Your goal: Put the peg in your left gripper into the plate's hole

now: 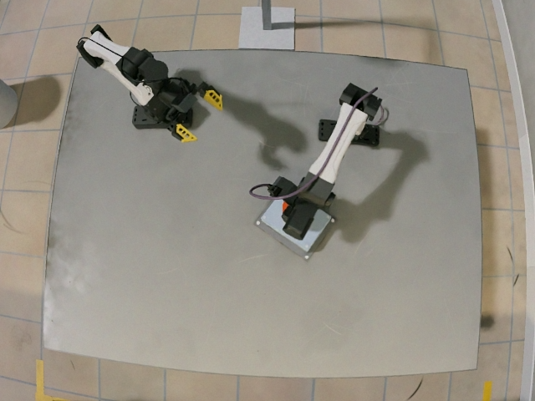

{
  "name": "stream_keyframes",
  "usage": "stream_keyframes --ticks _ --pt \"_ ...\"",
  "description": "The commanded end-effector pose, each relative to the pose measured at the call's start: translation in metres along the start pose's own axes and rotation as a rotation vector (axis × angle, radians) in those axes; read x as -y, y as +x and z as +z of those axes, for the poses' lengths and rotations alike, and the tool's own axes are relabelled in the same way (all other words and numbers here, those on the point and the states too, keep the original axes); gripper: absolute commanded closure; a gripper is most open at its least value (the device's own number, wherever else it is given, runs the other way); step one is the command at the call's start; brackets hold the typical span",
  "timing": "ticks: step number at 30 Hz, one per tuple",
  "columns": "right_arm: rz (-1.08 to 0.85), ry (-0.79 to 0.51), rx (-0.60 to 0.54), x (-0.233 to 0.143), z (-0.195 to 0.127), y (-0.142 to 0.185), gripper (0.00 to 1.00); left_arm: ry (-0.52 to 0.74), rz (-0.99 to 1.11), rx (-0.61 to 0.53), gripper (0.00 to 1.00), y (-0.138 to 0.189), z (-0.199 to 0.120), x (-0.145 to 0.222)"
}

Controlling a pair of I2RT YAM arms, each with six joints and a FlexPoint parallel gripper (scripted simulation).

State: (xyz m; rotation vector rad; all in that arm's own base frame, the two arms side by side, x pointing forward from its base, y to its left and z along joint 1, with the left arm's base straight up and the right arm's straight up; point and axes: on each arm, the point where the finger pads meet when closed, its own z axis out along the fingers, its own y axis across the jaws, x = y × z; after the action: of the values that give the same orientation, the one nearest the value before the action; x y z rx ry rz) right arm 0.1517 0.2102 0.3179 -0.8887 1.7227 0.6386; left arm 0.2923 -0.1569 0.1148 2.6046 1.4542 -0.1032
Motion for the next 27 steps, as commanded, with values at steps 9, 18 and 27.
stream_keyframes --ticks 9,18,27 --pt "0.01 0.009 -0.043 0.001 0.001 0.012 0.0 -0.074 0.025 -0.001 0.66 0.0 -0.002 -0.013" --pt "0.01 0.009 -0.043 0.001 0.001 0.012 0.0 -0.056 0.027 0.0 0.66 0.002 0.008 -0.013" --pt "0.01 0.009 -0.043 0.001 0.001 0.012 0.0 -0.045 0.011 0.0 0.66 -0.002 -0.015 0.001"
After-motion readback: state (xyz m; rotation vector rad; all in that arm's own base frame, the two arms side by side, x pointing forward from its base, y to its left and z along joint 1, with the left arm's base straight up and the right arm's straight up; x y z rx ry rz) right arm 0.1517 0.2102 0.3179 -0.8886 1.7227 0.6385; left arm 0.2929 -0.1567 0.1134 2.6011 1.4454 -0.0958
